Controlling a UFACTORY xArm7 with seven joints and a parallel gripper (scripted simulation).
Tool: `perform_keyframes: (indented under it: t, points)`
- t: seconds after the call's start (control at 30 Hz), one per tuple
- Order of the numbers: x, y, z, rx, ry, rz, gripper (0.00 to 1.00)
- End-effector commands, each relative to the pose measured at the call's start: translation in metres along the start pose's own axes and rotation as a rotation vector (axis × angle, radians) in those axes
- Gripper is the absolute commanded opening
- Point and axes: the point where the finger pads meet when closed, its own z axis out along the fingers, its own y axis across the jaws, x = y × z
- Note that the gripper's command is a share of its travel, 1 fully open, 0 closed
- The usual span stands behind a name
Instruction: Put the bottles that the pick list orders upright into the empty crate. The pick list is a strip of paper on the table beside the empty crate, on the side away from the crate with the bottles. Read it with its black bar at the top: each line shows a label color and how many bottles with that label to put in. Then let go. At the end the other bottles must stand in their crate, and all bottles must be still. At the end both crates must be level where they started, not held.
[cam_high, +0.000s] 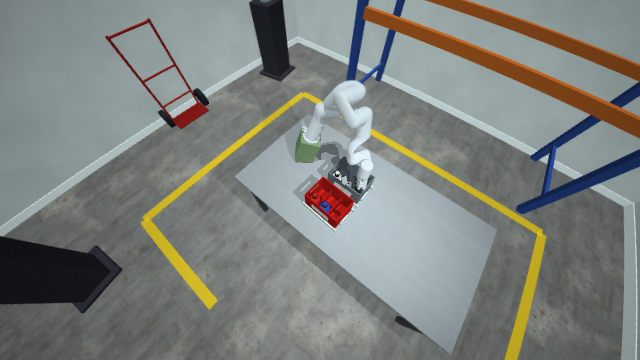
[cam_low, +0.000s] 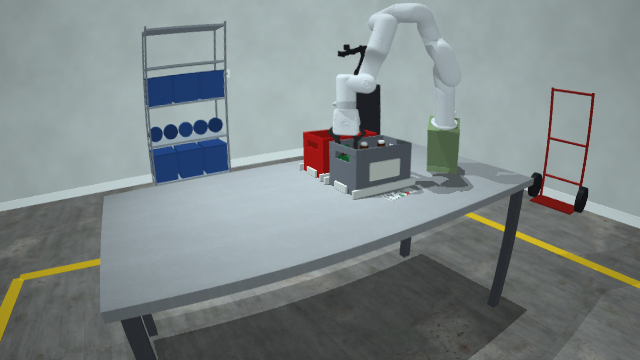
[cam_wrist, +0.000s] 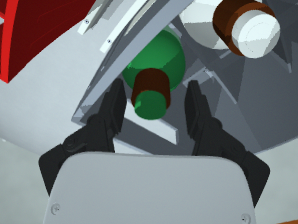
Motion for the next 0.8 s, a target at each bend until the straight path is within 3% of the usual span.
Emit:
perform_keyframes:
  t: [0.0, 0.77]
  points:
    - [-0.001, -0.001, -0.001, 0.004, -0.001, 0.0, 0.65]
    - [-0.001, -0.001, -0.052, 0.004, -0.001, 0.0, 0.65]
